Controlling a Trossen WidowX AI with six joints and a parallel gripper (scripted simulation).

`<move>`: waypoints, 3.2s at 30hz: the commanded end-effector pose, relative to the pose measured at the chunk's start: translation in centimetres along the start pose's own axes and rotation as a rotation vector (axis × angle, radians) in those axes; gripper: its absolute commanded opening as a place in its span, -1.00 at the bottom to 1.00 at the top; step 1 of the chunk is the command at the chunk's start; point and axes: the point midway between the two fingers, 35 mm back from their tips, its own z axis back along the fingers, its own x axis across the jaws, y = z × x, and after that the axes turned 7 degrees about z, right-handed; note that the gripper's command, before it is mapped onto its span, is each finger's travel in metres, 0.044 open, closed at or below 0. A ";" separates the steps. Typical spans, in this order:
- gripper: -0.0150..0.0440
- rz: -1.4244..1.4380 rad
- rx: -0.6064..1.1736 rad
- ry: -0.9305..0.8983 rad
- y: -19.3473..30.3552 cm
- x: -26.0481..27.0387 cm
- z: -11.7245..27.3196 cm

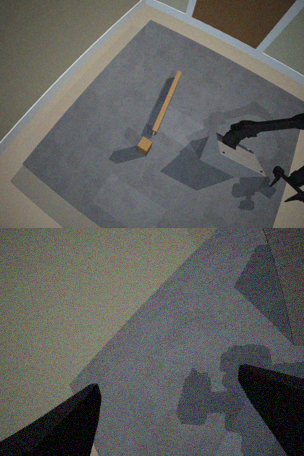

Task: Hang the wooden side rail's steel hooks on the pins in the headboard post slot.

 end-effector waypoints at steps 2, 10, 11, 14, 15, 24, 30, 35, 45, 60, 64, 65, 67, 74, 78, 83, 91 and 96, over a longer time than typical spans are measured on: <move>1.00 -0.001 -0.025 -0.027 -0.6 0.3 0.0; 1.00 -0.016 -0.345 -0.372 -8.6 3.3 1.6; 1.00 -0.017 -0.370 -0.398 -9.2 3.5 1.9; 1.00 -0.017 -0.378 -0.407 -9.4 3.6 2.0; 1.00 -0.018 -0.340 -0.372 -8.7 3.4 1.9; 1.00 0.122 -0.277 -0.470 -6.2 1.9 5.2; 1.00 0.240 -0.228 -0.553 -4.4 0.3 7.8; 1.00 0.342 -0.191 -0.624 -2.9 -1.2 9.9; 1.00 0.570 -0.137 -0.762 -0.5 -4.5 13.8; 1.00 0.951 -0.096 -0.998 2.1 -10.6 19.4; 1.00 1.051 -0.094 -1.067 2.6 -12.5 20.8; 1.00 1.077 -0.093 -1.085 2.7 -13.0 21.1; 1.00 1.127 -0.094 -1.121 2.9 -13.9 21.8; 1.00 1.300 -0.102 -1.255 3.3 -17.4 24.0; 1.00 1.395 -0.112 -1.336 3.3 -19.5 25.2; 1.00 1.511 -0.130 -1.442 3.2 -22.2 26.6; 1.00 1.686 -0.117 -1.676 2.7 -28.4 29.6; 1.00 1.782 -0.094 -1.847 1.8 -32.8 31.4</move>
